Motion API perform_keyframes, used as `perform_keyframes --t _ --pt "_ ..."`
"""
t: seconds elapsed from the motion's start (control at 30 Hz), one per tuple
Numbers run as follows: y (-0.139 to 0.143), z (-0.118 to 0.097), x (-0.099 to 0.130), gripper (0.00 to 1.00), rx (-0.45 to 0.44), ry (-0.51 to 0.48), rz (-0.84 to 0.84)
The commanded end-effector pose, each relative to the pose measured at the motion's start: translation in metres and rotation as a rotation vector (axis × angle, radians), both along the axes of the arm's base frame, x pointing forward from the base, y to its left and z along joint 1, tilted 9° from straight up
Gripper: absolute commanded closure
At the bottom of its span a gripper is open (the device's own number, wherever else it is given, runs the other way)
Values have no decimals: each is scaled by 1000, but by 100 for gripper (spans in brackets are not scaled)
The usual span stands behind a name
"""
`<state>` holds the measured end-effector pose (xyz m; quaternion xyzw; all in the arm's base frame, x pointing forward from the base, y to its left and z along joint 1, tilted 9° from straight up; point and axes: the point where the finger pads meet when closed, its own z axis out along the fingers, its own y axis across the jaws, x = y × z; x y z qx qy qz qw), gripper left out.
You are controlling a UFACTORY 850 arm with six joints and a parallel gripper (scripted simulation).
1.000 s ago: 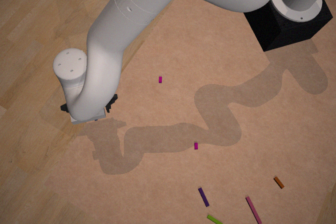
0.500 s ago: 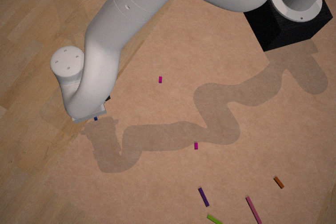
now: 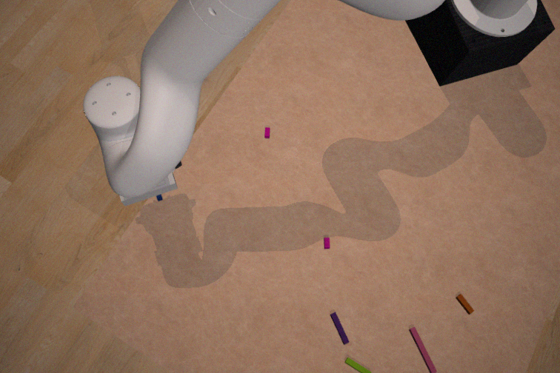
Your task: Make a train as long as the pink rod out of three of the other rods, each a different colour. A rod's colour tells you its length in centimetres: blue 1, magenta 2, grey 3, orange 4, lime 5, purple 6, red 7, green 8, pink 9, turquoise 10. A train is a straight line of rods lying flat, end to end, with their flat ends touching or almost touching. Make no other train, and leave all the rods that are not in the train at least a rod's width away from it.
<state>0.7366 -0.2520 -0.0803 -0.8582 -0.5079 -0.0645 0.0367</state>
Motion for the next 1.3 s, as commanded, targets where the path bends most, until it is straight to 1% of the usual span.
perform_keyframes --t 0.0,0.5,0.83,1.27 --pt "-1 2 1 76 -1 -2 0" --pt "-1 1 1 76 -1 -2 0" --pt "0 -3 1 76 -1 -2 0" --pt "2 -20 3 76 -1 -2 0"
